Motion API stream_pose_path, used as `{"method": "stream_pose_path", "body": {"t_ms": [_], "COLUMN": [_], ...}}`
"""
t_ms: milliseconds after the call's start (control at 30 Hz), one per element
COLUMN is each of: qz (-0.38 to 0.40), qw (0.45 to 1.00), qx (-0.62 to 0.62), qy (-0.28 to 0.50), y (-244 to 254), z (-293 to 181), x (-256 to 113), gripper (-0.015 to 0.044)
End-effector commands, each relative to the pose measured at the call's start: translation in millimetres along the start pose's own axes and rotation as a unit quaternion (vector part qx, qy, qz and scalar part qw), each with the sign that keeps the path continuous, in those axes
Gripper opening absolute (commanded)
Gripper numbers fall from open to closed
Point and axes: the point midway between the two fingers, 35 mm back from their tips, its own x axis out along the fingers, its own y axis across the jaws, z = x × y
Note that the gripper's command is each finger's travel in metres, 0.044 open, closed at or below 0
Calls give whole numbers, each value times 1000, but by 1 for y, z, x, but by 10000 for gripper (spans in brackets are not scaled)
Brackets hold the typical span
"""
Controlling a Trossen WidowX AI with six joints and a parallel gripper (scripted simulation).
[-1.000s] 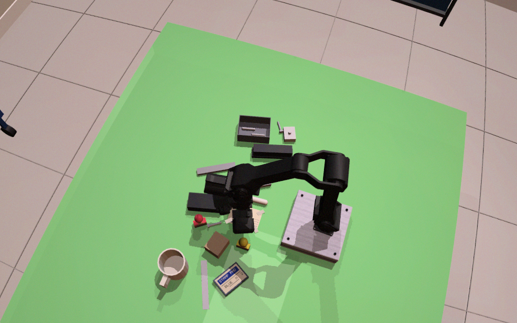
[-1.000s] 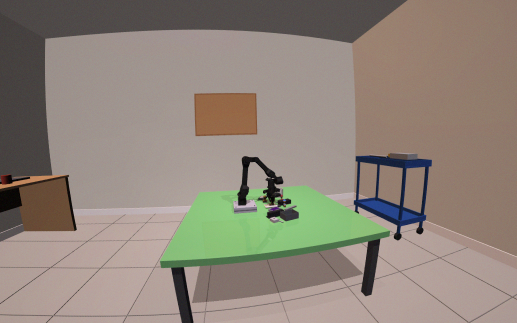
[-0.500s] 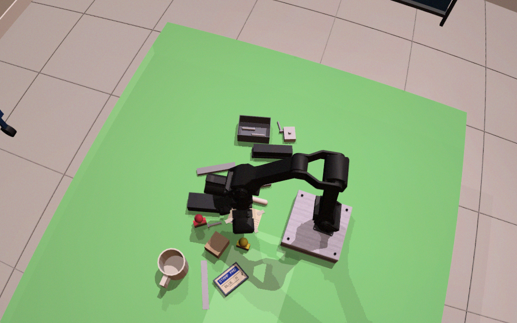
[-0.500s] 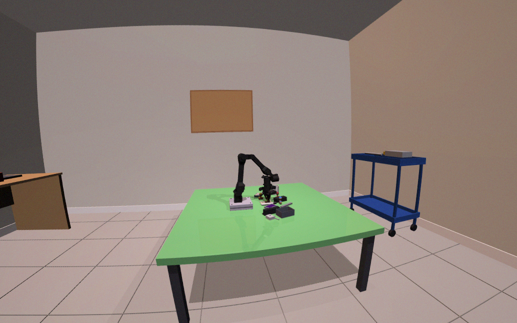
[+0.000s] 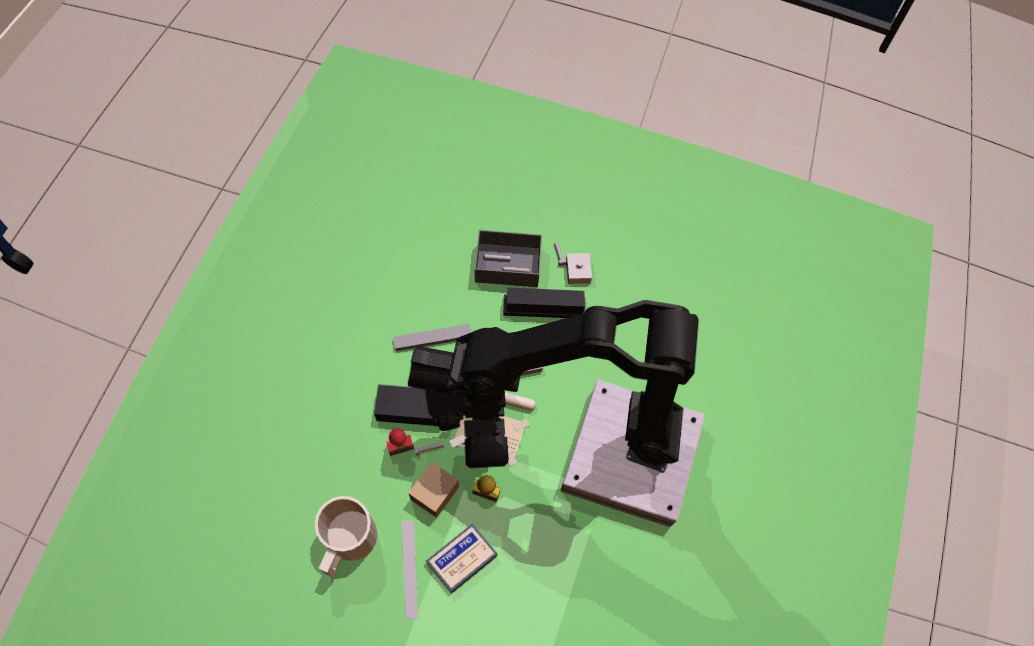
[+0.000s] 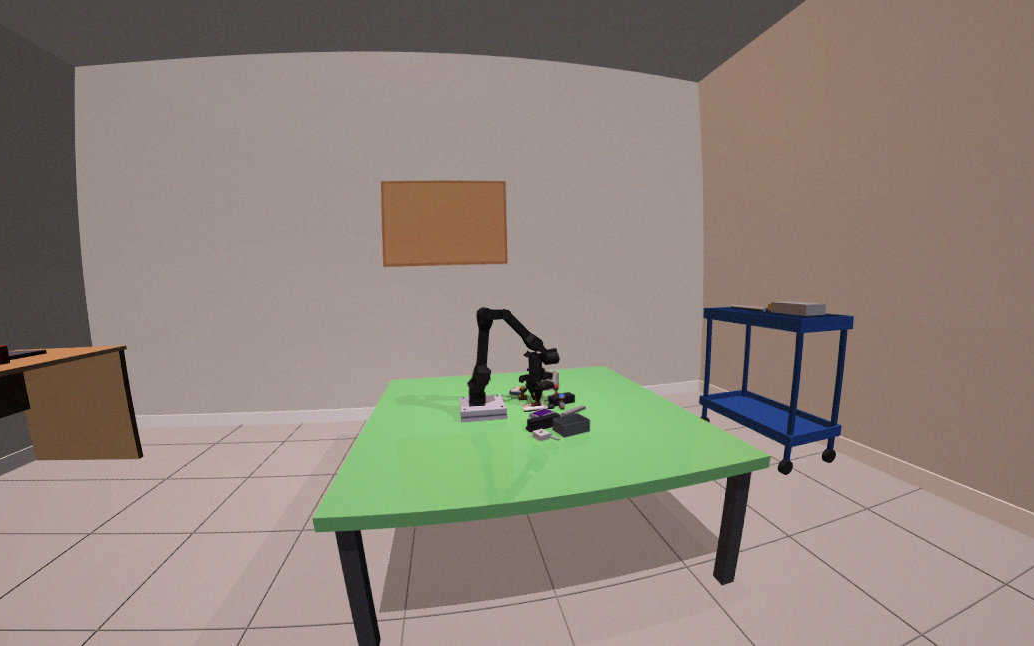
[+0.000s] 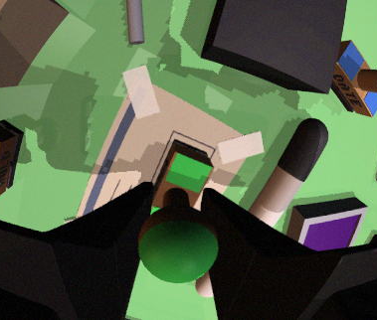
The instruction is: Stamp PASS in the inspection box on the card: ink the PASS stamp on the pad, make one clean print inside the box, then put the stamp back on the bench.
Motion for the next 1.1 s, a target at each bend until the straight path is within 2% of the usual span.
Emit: {"method": "stream_pose_path", "body": {"t_ms": [0, 1067], "qz": [-2, -2], "qw": [1000, 1000], "qx": [3, 3], "qy": [1, 1], "y": [0, 0], "z": [-1, -1], "x": [2, -4], "gripper": [0, 0]}}
